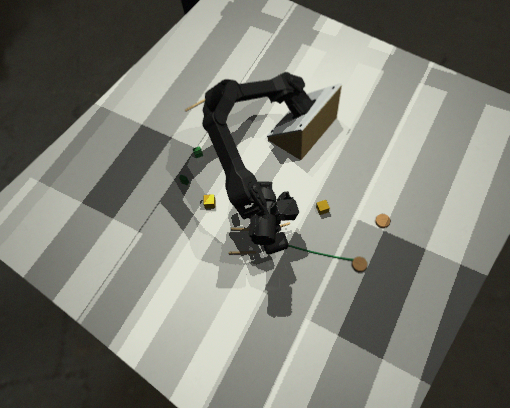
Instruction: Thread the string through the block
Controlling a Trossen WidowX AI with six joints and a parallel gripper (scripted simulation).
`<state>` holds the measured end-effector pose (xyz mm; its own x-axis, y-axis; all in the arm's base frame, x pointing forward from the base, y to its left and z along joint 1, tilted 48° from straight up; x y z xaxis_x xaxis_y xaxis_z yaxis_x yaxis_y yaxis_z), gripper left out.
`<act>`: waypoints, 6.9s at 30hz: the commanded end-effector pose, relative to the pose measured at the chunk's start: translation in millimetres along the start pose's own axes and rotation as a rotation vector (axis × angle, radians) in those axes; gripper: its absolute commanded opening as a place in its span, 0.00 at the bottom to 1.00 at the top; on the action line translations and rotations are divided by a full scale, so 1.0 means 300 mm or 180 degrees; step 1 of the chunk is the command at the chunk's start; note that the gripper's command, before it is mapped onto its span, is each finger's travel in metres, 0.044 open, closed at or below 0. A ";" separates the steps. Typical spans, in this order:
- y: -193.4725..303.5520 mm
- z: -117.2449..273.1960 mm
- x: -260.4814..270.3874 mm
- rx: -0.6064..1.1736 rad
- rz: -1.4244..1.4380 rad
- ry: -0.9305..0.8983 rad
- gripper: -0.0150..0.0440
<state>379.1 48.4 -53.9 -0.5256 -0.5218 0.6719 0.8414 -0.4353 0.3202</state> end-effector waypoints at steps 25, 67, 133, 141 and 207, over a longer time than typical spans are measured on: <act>-0.050 -0.046 0.056 0.0015 0.0011 -0.0006 0.25; -0.233 -0.039 0.013 0.0013 0.0018 0.0009 0.25; -0.460 -0.044 -0.017 0.0024 0.0020 0.0006 0.25; -0.488 -0.043 -0.023 0.0023 0.0020 0.0007 0.25; -0.647 0.230 -0.064 -0.0091 -0.8359 -0.0060 0.46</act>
<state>247.1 188.3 -71.1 -0.6378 0.5787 -0.5082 -0.7637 -0.3895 0.5148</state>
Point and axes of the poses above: the point midway between the two fingers, 35 mm back from their tips, its own z axis back along the fingers, its own x axis across the jaws, y = z × x, the point moved 9 cm from there along z, back along the fingers, and after that the axes turned 11 degrees about z, right-handed, at the moved point
